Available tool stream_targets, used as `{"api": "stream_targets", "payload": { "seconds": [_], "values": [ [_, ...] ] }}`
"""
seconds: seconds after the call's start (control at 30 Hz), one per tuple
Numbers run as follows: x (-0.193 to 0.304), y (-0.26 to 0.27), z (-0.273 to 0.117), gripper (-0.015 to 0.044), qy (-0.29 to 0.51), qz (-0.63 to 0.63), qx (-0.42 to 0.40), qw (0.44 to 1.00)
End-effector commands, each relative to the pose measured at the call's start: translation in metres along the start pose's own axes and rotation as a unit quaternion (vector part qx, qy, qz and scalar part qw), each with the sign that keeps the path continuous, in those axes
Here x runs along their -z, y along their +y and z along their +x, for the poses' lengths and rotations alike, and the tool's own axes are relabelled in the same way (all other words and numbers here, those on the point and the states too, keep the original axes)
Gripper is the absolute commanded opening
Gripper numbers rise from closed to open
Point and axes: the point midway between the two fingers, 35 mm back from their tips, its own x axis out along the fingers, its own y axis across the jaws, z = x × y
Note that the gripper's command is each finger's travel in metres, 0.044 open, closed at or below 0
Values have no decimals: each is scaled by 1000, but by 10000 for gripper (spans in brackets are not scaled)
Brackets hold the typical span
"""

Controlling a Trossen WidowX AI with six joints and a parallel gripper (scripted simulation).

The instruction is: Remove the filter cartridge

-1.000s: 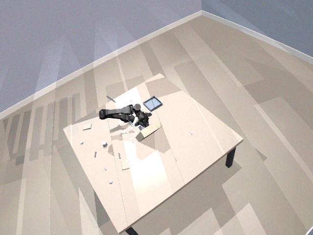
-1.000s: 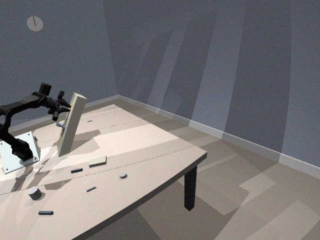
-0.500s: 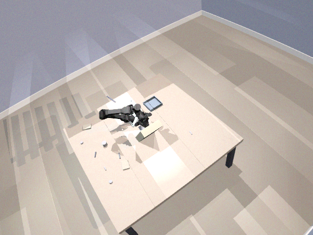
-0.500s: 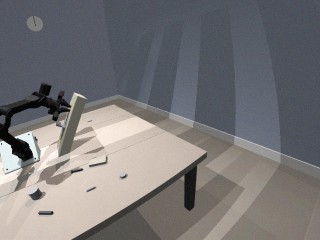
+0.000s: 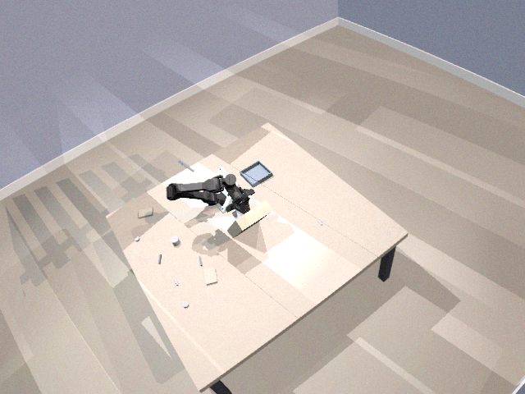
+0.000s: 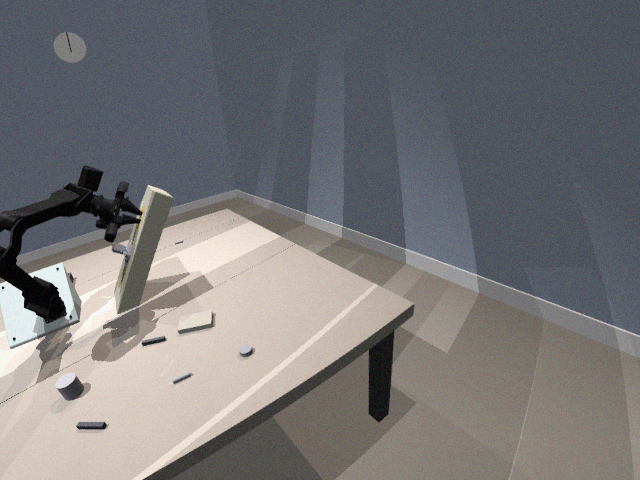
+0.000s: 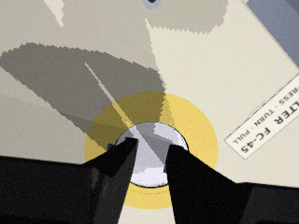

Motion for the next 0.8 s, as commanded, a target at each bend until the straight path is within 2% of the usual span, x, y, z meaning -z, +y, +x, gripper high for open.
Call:
{"api": "stream_targets", "payload": {
  "seconds": [0.0,0.2,0.77],
  "values": [
    [3,1,11,0,-4,13,-6,1000],
    [3,1,11,0,-4,13,-6,1000],
    [-1,-2,-59,0,-10,10,-7,1000]
  ]
}}
